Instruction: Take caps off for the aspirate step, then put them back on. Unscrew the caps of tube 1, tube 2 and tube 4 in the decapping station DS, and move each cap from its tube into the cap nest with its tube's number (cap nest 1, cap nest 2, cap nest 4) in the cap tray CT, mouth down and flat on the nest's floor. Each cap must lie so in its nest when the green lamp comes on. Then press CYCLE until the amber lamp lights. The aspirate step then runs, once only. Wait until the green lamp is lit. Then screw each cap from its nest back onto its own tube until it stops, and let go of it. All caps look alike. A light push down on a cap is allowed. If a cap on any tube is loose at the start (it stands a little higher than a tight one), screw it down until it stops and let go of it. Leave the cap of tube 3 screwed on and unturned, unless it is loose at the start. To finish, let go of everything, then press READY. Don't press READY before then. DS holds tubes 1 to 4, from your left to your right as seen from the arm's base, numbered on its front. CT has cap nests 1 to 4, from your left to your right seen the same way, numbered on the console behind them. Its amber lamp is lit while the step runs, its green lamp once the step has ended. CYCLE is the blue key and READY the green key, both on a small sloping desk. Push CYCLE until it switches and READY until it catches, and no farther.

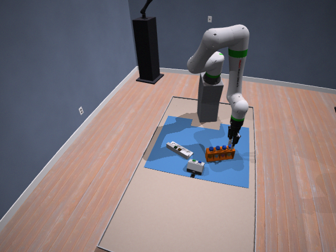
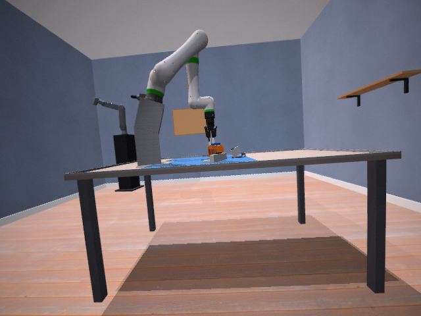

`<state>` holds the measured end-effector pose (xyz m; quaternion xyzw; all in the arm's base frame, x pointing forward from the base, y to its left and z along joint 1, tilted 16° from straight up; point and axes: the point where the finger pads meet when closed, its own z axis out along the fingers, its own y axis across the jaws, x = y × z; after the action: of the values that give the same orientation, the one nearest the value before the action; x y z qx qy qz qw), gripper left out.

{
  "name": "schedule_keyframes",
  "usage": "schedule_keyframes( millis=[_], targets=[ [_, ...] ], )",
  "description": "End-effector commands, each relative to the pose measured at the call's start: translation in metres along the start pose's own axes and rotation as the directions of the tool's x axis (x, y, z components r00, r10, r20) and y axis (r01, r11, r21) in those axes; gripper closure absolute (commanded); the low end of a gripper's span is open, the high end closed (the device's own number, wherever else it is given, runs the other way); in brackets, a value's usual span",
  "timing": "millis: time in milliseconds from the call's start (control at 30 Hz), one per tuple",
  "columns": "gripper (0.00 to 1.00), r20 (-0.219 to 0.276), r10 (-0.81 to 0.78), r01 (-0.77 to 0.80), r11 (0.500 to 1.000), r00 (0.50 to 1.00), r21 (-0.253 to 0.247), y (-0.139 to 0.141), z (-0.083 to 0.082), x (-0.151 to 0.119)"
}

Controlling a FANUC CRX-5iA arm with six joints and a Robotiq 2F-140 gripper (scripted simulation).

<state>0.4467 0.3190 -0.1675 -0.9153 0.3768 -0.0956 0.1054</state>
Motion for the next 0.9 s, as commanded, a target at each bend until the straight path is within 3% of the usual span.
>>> schedule_keyframes(
  millis=[0, 267, 300, 633, 667, 733, 867],
  targets=[
    [1.0, 0.01, -0.247, 0.247, 0.969, 0.969, 0.002, -0.0005, -0.0001, 0.0006],
    [1.0, 0.01, -0.247, 0.247, 0.969, 0.969, 0.002, -0.0005, -0.0001, 0.0006],
    [0.65, 0.01, -0.247, 0.247, 0.969, 0.969, 0.002, -0.0005, -0.0001, 0.0006],
    [0.65, 0.01, -0.247, 0.247, 0.969, 0.969, 0.002, -0.0005, -0.0001, 0.0006],
    [0.65, 0.01, -0.165, 0.165, 0.986, 0.986, 0.002, -0.0005, -0.0001, 0.0006],
    [0.65, 0.01, -0.165, 0.165, 0.986, 0.986, 0.002, -0.0005, -0.0001, 0.0006],
    [0.65, 0.01, 0.147, -0.147, 0.989, 0.989, -0.001, -0.0005, -0.0001, 0.0006]
  ],
)
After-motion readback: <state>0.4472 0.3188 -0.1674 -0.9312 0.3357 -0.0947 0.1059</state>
